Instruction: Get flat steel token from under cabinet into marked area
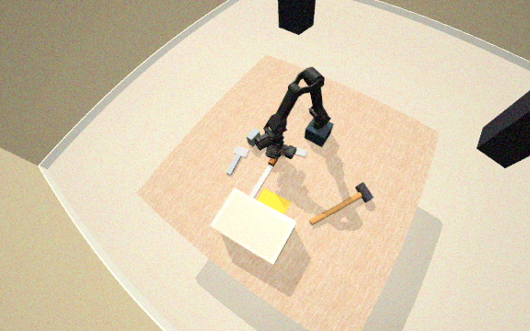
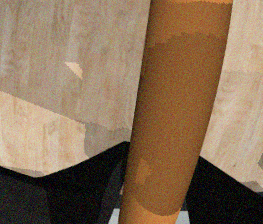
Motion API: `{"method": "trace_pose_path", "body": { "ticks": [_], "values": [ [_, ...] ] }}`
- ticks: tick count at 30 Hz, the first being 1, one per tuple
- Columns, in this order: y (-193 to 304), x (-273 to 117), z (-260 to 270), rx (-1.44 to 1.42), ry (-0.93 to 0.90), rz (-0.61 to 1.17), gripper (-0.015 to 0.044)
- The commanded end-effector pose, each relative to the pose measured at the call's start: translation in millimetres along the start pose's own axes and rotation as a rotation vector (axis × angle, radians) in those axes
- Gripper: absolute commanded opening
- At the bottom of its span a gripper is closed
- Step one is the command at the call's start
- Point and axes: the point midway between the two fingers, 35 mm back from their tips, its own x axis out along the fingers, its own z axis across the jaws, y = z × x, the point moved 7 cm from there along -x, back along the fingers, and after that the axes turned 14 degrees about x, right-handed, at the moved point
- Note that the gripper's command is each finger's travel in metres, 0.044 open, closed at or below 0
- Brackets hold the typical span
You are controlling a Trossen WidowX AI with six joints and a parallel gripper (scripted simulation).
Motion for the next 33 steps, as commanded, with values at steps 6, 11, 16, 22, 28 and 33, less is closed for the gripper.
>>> {"method": "trace_pose_path", "body": {
  "ticks": [6, 11, 16, 22, 28, 33],
  "values": [
    [0.0, 0.0, 0.0, -0.001, 0.0, 0.0, 0.0184],
    [0.2, 0.0, 0.0, -0.001, -0.001, -0.001, 0.0226],
    [0.2, 1.3, 0.0, -0.001, -0.001, -0.001, 0.027],
    [-0.5, 1.8, -0.3, -0.001, -0.001, -0.001, 0.027],
    [3.1, 4.5, -0.6, 0.001, -0.001, 0.0, 0.027],
    [0.9, 3.4, -1.2, 0.005, 0.003, -0.008, 0.0244]
  ]
}}
